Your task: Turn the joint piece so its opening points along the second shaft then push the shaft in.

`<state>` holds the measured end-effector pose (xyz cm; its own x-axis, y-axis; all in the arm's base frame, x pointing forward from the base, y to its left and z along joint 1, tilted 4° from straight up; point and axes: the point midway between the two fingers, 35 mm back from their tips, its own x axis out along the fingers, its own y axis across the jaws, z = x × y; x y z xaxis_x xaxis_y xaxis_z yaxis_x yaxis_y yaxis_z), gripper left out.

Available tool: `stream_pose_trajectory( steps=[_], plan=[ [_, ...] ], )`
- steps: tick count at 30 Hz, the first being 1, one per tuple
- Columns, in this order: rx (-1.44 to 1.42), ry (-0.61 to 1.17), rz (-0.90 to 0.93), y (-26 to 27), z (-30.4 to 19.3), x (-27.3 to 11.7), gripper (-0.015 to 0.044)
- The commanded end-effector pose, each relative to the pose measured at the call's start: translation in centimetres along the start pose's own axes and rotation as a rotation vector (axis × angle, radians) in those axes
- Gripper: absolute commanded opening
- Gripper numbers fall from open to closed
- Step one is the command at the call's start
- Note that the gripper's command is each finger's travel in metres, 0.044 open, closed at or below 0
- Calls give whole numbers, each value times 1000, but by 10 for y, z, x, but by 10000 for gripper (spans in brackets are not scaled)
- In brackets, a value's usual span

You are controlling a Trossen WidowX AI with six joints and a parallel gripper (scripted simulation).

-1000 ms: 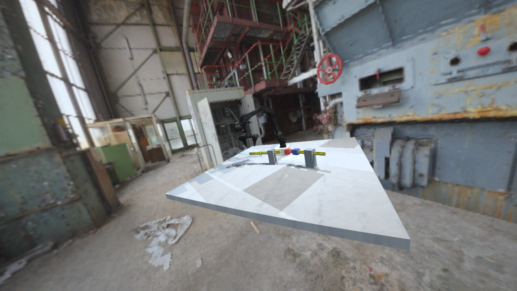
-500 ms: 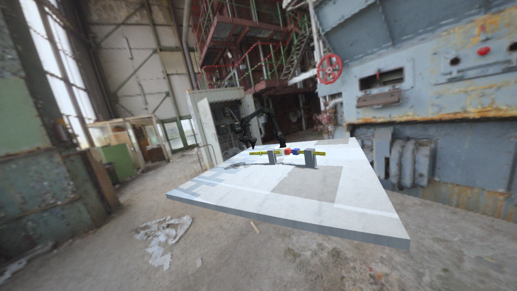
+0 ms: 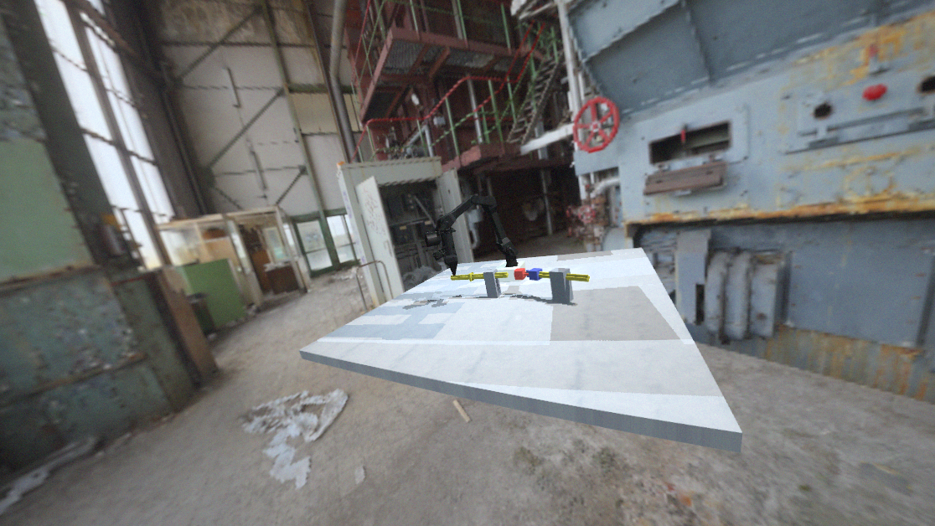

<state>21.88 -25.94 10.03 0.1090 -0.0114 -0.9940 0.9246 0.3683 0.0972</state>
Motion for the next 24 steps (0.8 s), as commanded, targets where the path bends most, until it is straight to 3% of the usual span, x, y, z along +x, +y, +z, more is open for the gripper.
stream_pose_trajectory(
  steps=[1, 13, 24],
  plan=[
    [154, 0, 8, 0, 0, 8, 440],
    [558, -1, 23, -2, -2, 26, 440],
    [580, 0, 23, -2, -3, 29, 440]
  ],
)
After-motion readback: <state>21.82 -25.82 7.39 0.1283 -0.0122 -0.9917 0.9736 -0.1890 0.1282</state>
